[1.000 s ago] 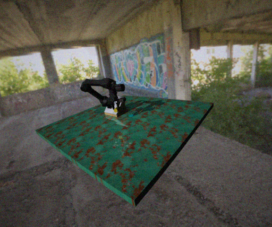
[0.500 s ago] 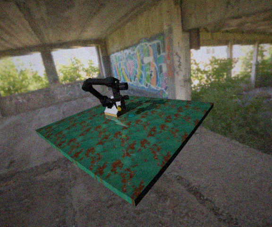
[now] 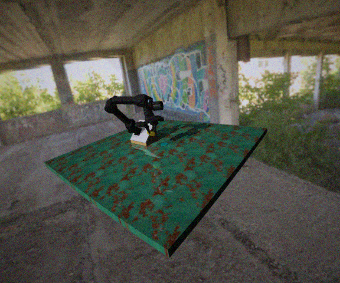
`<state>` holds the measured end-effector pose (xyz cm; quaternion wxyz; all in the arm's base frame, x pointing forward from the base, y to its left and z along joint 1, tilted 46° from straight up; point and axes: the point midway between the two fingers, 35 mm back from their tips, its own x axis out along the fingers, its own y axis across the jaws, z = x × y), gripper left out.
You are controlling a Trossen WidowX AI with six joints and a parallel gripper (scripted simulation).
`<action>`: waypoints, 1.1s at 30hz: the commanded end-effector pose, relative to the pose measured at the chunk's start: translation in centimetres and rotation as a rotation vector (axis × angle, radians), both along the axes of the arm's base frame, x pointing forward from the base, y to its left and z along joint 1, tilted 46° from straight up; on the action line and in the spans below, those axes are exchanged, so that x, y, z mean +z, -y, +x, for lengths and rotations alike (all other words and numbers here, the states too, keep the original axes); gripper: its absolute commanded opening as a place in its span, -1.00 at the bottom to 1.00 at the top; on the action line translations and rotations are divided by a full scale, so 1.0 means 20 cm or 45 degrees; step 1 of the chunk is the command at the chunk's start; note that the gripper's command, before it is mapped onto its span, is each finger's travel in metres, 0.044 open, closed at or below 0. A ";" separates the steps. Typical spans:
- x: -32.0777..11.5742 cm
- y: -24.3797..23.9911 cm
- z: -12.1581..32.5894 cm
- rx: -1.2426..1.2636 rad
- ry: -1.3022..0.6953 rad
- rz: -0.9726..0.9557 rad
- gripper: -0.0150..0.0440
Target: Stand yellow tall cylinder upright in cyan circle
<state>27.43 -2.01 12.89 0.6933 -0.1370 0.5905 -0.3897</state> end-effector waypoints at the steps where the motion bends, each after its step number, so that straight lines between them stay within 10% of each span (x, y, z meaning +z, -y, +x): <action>1: -0.03 -0.04 0.00 0.104 -0.101 0.008 -0.14; 33: -0.22 -0.28 -0.02 0.867 -0.852 0.021 -0.14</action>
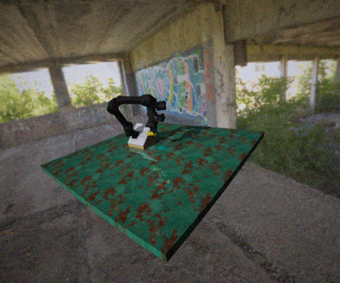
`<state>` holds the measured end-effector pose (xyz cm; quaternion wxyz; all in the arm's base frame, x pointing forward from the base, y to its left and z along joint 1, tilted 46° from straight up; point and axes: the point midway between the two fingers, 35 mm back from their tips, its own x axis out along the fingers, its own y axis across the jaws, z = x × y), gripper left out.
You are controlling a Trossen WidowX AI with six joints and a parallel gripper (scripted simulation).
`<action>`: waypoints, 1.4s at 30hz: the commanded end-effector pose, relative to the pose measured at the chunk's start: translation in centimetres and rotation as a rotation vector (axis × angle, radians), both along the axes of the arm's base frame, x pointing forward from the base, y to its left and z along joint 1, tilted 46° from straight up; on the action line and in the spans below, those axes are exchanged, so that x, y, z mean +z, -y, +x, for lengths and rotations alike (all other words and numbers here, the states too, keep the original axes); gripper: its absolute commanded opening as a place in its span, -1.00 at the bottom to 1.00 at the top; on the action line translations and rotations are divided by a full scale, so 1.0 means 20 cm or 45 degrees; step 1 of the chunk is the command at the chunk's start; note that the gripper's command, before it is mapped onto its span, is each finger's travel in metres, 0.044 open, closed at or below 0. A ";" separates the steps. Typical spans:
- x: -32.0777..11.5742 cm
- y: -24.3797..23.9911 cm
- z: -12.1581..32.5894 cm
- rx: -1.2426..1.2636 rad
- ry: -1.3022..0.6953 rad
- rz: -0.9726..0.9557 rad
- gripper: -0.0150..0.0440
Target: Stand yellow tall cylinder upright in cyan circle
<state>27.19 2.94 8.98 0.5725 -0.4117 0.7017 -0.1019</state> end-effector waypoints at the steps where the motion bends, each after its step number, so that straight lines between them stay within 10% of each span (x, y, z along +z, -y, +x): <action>1: -0.03 -0.04 -0.01 0.103 -0.101 0.005 -0.14; 42: -0.24 -0.28 -0.11 0.958 -0.958 -0.006 -0.14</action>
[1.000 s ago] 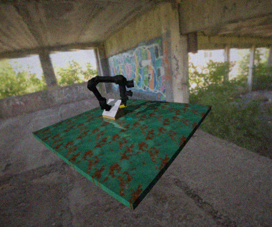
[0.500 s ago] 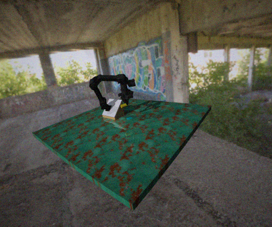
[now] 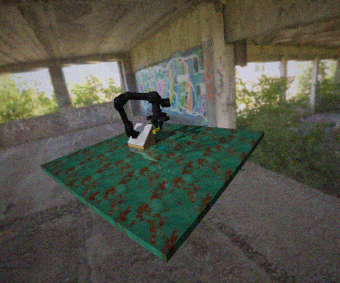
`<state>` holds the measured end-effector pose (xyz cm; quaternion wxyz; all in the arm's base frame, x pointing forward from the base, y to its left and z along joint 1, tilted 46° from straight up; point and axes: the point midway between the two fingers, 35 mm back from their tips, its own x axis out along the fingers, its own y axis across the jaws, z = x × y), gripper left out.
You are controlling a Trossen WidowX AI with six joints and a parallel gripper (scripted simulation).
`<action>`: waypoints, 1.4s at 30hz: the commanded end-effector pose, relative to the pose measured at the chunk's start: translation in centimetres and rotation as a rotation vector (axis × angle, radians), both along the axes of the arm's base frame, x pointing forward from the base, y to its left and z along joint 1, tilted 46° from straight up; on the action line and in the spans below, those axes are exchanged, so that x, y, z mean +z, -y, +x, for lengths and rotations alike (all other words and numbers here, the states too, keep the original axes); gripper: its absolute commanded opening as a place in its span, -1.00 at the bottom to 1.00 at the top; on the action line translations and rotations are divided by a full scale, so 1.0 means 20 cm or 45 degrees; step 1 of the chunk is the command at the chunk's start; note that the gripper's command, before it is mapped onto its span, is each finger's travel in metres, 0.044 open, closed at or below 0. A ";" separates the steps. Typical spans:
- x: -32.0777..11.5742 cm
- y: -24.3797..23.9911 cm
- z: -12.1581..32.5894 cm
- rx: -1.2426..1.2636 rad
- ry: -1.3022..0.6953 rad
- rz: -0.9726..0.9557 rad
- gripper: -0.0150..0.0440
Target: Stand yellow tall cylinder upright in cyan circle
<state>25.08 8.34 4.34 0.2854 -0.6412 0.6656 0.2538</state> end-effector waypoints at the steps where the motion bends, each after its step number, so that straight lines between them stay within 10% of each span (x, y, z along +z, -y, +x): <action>1: -0.01 -0.01 0.00 0.023 -0.026 0.004 -0.14; 42: -0.06 0.07 -0.07 -0.124 -0.213 0.332 -0.14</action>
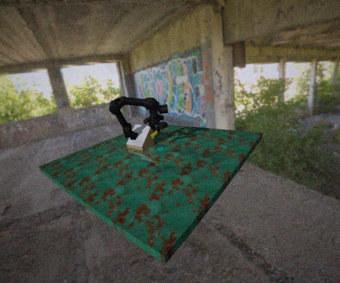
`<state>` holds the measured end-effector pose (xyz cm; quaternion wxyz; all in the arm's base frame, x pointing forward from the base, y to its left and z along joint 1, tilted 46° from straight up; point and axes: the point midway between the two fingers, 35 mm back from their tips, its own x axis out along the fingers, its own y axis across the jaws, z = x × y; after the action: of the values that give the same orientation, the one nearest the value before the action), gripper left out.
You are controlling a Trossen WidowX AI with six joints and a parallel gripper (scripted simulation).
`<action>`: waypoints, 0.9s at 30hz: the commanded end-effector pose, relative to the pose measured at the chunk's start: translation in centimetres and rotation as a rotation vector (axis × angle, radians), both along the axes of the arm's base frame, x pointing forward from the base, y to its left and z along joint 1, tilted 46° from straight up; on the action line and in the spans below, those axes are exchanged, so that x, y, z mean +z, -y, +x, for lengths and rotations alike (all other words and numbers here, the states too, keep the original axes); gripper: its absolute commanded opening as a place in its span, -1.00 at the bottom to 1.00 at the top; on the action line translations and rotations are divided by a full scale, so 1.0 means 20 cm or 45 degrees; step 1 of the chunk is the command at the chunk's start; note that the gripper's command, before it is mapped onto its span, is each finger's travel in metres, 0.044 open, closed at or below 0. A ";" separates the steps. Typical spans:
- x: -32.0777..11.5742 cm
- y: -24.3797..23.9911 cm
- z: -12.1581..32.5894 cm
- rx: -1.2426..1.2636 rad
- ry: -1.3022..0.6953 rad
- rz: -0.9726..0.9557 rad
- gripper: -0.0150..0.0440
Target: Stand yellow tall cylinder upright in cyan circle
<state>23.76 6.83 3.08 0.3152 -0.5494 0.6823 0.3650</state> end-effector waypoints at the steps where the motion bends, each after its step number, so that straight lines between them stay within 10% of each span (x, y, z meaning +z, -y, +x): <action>1: 0.00 0.00 0.00 -0.008 -0.012 0.047 -0.14; 27: -0.02 0.02 -0.03 -0.075 -0.078 0.291 -0.14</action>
<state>23.15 6.29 2.65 0.3576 -0.4842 0.6683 0.4371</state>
